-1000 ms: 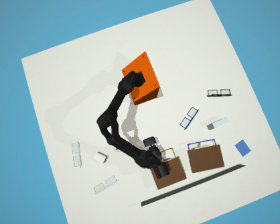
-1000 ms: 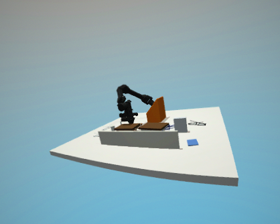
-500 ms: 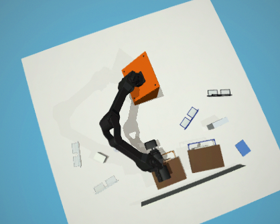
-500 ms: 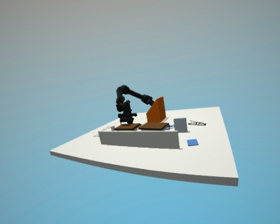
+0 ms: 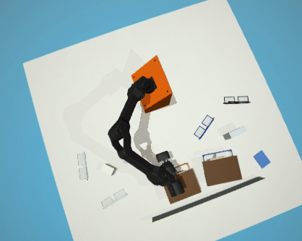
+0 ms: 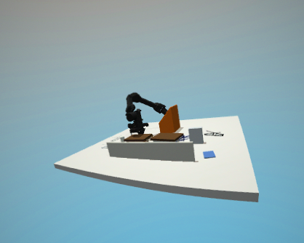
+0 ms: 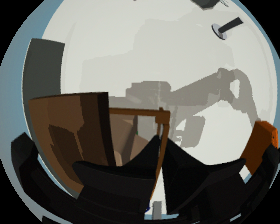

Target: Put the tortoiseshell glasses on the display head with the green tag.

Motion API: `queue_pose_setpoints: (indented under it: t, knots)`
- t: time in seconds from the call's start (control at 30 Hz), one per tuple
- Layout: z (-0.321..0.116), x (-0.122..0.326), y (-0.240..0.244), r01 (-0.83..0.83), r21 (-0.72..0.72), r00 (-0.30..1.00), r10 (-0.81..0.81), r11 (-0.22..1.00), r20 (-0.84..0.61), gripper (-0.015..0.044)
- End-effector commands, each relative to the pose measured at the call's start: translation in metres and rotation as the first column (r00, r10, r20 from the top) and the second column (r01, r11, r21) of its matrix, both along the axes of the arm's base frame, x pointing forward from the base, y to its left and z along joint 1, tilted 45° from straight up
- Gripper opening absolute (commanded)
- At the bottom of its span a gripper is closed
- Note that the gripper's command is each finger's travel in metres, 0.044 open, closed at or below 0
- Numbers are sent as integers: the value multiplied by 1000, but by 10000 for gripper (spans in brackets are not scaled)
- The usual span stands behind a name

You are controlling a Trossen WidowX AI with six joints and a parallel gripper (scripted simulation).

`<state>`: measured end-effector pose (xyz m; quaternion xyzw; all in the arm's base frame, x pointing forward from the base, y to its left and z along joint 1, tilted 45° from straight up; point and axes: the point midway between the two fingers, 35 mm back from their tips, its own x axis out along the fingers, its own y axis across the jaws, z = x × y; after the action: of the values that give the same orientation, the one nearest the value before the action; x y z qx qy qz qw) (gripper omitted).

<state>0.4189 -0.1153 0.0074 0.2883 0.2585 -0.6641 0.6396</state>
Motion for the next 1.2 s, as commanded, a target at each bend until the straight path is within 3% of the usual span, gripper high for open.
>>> queue_pose_setpoints:
  t: [0.0,0.63,0.77,1.17]
  knots:
    - [1,2,0,-4,3,1000,4,1000,-1,0]
    - [-4,1,-5,-4,2,1000,4,1000,-1,0]
    - [-2,1,-4,-1,1,1000,1,1000,3,105]
    - [13,1,12,-2,-4,1000,2,1000,0,107]
